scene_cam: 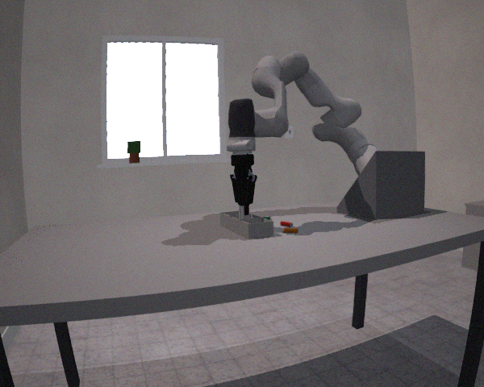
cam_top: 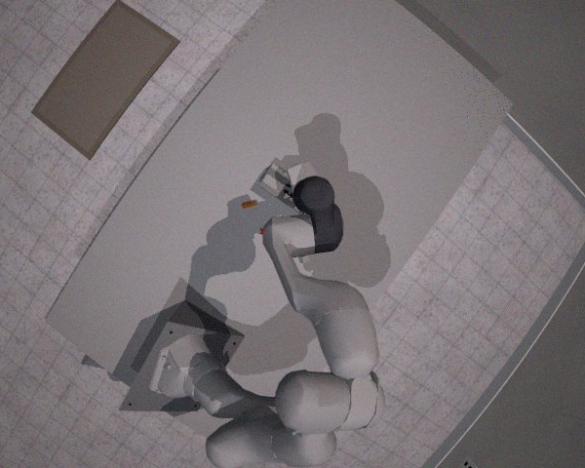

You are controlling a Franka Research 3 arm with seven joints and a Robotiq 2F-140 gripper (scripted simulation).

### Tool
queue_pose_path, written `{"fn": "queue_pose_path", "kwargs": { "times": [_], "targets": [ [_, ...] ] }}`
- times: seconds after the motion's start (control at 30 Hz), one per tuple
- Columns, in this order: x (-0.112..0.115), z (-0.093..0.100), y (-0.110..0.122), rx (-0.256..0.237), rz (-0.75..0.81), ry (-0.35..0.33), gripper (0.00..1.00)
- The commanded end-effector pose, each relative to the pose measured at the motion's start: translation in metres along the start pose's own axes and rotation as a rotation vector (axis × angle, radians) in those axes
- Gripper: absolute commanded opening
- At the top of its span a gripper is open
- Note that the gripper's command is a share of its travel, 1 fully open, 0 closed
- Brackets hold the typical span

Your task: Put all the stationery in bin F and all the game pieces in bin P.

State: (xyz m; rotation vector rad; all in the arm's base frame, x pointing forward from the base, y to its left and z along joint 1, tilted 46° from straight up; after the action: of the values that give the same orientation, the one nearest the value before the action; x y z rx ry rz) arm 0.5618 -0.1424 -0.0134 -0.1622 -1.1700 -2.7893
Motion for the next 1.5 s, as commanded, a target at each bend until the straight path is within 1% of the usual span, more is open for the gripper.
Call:
{"fn": "queue_pose_path", "kwargs": {
  "times": [0.0, 0.13, 0.63, 0.7, 0.97, 1.3, 1.47],
  "targets": [
    [-0.001, 0.005, 0.0, 0.0, -0.005, 0.001, 0.05],
    [-0.001, 0.008, 0.0, 0.0, -0.005, 0.001, 0.05],
    [0.0, 0.028, 0.0, 0.0, -0.005, 0.001, 0.05],
    [0.0, 0.028, 0.0, 0.0, -0.005, 0.001, 0.05],
    [0.0, 0.058, 0.0, 0.0, -0.005, 0.001, 0.05],
    [0.0, 0.058, 0.0, 0.0, -0.005, 0.001, 0.05],
    [-0.007, 0.058, -0.024, 0.0, -0.005, 0.001, 0.05]
  ]
}}
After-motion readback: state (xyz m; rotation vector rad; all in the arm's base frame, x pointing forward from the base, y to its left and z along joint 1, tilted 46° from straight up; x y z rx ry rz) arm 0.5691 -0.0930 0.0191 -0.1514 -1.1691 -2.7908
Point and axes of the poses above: the point where the finger pads meet when closed, its own z axis back along the fingers, its own y axis across the jaws, x = y × z, the point moved 4 cm from there along z, back along the fingers, and after that the axes turned 4 degrees about z, right-handed, at the moved point
